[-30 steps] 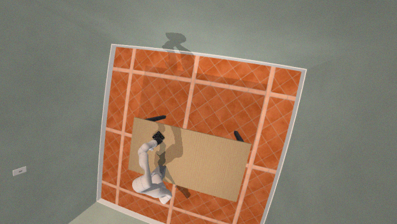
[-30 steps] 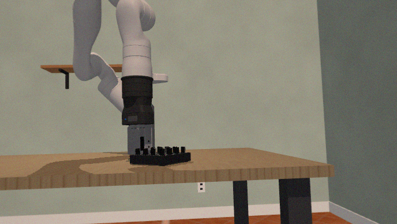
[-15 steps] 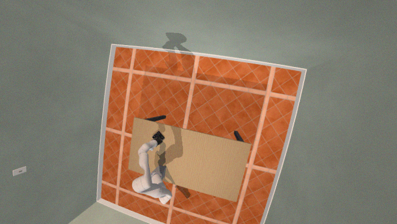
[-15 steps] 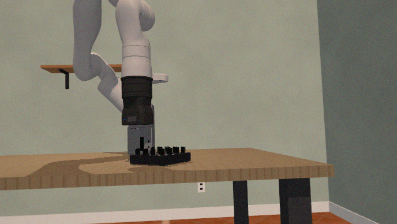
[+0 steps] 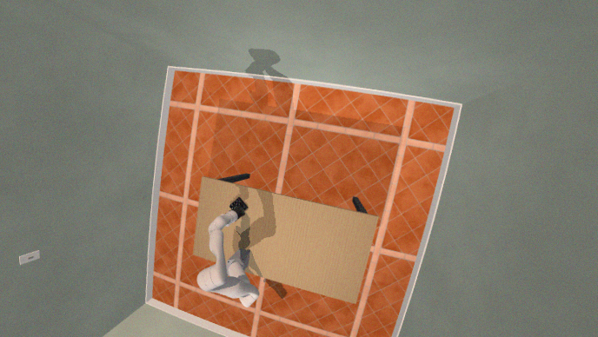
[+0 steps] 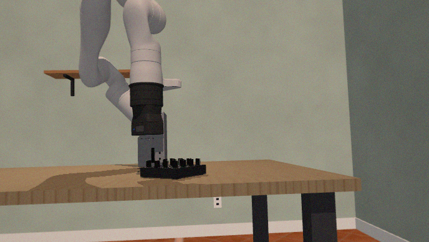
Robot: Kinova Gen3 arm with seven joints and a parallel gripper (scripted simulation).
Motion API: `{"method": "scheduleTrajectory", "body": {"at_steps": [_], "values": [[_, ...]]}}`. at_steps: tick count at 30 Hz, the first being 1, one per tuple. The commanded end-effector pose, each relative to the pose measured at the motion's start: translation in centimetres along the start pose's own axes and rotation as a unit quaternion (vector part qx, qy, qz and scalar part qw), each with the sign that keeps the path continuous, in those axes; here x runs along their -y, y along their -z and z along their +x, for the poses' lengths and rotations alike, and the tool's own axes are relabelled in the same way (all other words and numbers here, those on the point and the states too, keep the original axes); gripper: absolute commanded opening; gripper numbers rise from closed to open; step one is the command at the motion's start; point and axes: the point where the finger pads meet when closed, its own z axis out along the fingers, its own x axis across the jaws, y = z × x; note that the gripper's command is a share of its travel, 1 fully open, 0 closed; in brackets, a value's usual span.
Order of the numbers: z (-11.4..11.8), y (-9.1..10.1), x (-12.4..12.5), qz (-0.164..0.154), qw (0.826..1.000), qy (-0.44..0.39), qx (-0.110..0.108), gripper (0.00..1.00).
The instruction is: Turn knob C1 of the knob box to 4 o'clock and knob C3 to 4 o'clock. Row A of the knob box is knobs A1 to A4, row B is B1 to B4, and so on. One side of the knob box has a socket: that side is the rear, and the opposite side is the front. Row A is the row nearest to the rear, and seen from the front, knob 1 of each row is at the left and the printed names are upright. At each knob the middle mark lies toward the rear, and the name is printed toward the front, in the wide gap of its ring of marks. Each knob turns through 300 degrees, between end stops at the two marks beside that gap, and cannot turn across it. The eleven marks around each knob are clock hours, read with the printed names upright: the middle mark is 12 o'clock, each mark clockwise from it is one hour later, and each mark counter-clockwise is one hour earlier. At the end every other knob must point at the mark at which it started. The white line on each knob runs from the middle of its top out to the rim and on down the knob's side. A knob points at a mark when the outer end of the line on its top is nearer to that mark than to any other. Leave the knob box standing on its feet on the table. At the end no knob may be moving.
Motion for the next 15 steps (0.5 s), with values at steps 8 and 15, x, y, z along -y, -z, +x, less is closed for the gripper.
{"method": "scheduleTrajectory", "body": {"at_steps": [8, 15], "values": [[-0.01, -0.11, -0.21, -0.004, 0.994, -0.106, -0.001, 0.3], [-0.01, -0.1, -0.22, -0.004, 0.986, -0.167, -0.002, 0.3]]}}
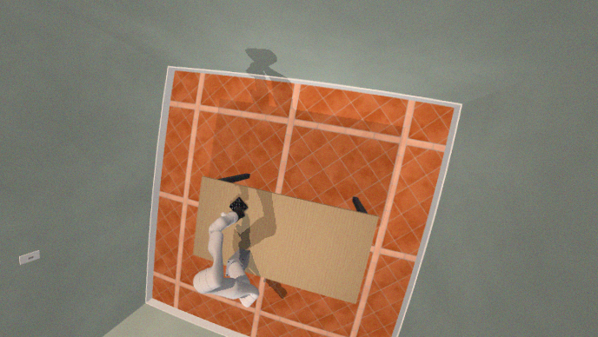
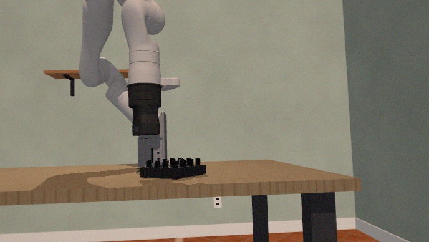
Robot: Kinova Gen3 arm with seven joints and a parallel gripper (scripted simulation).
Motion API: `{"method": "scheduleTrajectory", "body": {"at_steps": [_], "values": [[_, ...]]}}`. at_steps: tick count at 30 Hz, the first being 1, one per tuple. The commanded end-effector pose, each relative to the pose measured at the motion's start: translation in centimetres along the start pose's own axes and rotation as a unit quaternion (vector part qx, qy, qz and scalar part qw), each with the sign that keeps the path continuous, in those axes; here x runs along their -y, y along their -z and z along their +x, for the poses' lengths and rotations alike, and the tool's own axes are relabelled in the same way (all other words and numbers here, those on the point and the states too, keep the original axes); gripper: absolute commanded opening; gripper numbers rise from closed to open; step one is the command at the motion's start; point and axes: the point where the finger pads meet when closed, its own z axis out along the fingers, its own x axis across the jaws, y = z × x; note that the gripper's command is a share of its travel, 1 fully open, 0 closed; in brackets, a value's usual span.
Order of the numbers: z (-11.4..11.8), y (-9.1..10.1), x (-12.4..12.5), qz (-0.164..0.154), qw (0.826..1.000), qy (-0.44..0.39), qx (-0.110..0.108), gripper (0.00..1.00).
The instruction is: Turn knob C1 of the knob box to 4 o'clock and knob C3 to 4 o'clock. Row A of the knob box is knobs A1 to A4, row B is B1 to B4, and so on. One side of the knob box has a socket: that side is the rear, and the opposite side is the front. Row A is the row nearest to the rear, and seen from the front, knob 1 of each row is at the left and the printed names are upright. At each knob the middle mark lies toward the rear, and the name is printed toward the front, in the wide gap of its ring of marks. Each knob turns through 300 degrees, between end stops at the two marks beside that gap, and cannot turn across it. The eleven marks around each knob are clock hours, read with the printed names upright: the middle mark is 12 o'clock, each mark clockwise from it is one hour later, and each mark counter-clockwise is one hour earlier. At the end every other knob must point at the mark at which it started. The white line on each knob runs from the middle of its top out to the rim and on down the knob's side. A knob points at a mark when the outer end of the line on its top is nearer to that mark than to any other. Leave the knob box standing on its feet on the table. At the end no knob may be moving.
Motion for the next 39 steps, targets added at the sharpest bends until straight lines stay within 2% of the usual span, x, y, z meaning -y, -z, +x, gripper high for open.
{"method": "scheduleTrajectory", "body": {"at_steps": [1, 10, 15, 27, 29, 39], "values": [[0.07, -0.1, -0.21, -0.005, 0.999, -0.04, -0.003, 0.3], [0.08, -0.09, -0.24, -0.005, 0.987, -0.161, -0.004, 0.3], [-0.23, -0.09, -0.16, -0.004, 0.979, -0.202, 0.001, 0.3], [-0.29, -0.09, -0.12, -0.004, 0.936, -0.351, 0.001, 0.3], [-0.29, -0.09, -0.12, -0.004, 0.936, -0.351, 0.001, 0.3], [-0.27, -0.08, -0.11, -0.004, 0.895, -0.447, 0.001, 0.3]]}}
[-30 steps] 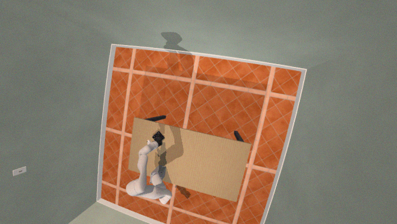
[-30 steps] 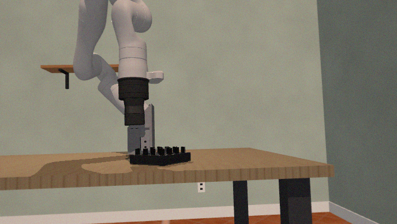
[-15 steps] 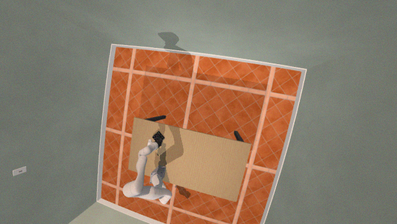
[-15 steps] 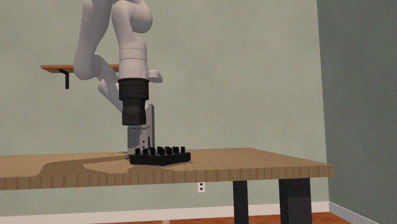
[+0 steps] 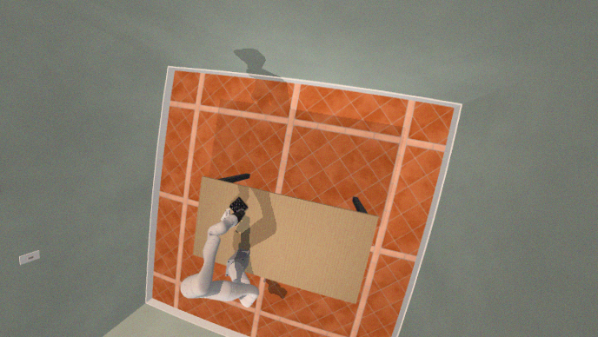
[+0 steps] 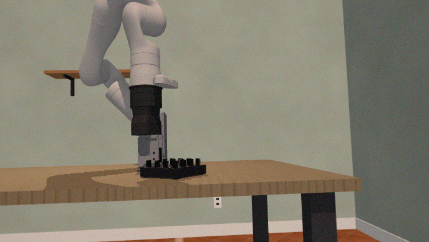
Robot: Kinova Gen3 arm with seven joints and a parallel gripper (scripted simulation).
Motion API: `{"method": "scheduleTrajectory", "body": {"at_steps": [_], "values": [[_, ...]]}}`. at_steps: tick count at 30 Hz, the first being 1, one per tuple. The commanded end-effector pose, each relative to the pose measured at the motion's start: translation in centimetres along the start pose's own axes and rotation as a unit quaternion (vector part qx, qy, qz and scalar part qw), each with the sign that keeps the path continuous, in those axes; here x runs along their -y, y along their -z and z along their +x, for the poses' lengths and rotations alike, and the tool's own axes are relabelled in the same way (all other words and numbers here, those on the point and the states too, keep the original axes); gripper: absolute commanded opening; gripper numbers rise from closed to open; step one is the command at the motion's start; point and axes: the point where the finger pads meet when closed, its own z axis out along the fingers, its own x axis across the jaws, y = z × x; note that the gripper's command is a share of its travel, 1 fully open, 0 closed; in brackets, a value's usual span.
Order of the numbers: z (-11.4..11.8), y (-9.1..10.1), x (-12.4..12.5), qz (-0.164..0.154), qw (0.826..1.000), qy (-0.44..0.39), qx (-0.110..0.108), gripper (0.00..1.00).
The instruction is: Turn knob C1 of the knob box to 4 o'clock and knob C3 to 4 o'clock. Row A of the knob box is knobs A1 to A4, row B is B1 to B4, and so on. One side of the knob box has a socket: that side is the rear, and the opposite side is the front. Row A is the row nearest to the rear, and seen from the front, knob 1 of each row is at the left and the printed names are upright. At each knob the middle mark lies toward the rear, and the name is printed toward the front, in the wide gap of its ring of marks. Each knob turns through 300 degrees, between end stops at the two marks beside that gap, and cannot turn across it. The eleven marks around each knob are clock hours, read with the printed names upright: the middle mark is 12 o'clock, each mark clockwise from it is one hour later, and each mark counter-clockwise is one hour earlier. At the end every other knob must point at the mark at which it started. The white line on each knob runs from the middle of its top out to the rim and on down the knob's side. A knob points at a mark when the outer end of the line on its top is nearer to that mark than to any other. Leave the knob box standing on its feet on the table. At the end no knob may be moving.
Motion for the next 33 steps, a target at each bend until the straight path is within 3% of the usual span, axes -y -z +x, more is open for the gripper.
{"method": "scheduleTrajectory", "body": {"at_steps": [1, 18, 33], "values": [[-0.02, -0.1, -0.25, -0.003, 1.0, -0.031, -0.004, 0.3], [-0.01, -0.1, -0.23, -0.003, 0.993, -0.12, -0.004, 0.3], [-0.01, -0.1, -0.22, -0.002, 0.99, -0.142, -0.004, 0.3]]}}
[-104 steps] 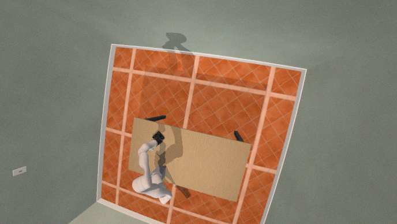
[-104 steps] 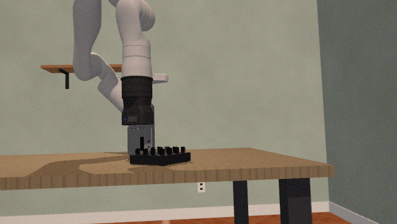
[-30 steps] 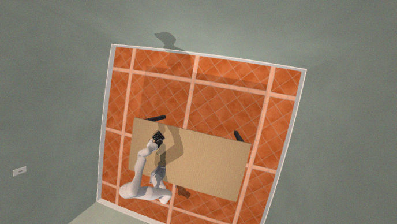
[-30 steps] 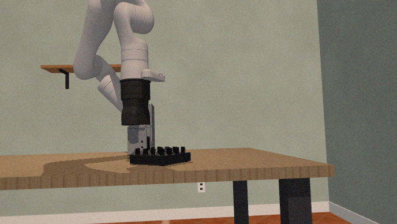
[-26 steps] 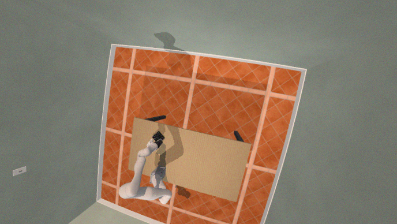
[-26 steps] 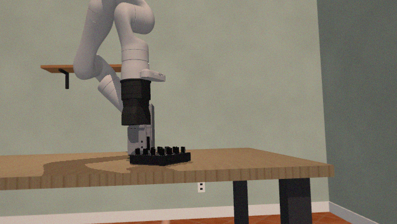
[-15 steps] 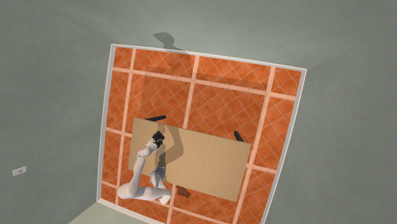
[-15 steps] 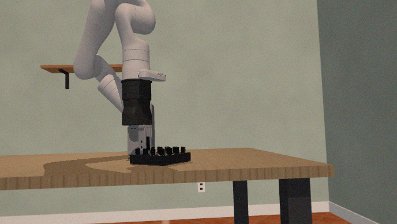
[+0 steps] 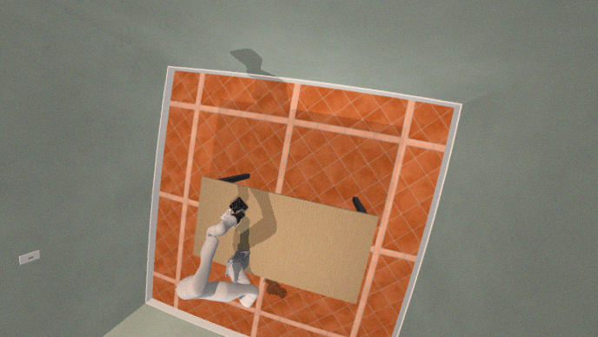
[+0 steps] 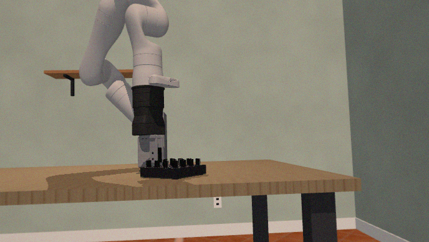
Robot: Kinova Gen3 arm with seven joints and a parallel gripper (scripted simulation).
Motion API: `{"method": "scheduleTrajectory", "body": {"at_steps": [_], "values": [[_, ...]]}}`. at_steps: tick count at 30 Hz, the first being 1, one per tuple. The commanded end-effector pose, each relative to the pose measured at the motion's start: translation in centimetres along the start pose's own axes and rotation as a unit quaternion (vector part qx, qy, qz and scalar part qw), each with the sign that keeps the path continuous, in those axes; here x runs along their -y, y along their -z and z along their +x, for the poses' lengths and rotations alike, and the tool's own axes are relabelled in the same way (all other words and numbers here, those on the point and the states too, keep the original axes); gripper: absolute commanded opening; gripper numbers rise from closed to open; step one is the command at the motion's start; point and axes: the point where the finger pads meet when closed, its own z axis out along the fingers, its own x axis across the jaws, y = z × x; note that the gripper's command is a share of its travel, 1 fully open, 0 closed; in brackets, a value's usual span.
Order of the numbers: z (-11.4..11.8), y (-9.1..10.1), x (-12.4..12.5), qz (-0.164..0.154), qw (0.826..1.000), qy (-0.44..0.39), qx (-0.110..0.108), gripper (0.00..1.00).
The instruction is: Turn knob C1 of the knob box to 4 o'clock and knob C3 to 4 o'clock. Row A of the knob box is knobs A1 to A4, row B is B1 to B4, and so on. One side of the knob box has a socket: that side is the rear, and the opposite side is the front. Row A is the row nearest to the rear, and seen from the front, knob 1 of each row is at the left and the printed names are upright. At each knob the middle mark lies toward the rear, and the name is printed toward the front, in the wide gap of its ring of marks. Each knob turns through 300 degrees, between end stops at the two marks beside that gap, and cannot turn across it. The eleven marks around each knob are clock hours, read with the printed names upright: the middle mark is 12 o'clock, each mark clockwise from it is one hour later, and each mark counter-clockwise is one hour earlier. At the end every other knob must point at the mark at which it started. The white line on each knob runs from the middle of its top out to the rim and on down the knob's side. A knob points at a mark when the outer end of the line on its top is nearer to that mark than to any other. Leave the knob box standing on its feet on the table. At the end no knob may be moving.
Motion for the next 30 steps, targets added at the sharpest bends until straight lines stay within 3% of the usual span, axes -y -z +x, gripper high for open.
{"method": "scheduleTrajectory", "body": {"at_steps": [1, 16, 17, 30], "values": [[0.08, -0.1, -0.22, -0.001, 1.0, -0.008, -0.002, 0.3], [0.08, -0.1, -0.22, -0.001, 1.0, -0.009, -0.002, 0.3], [0.08, -0.1, -0.22, -0.001, 1.0, -0.009, -0.002, 0.46], [0.08, -0.1, -0.22, -0.001, 1.0, -0.009, -0.002, 0.46]]}}
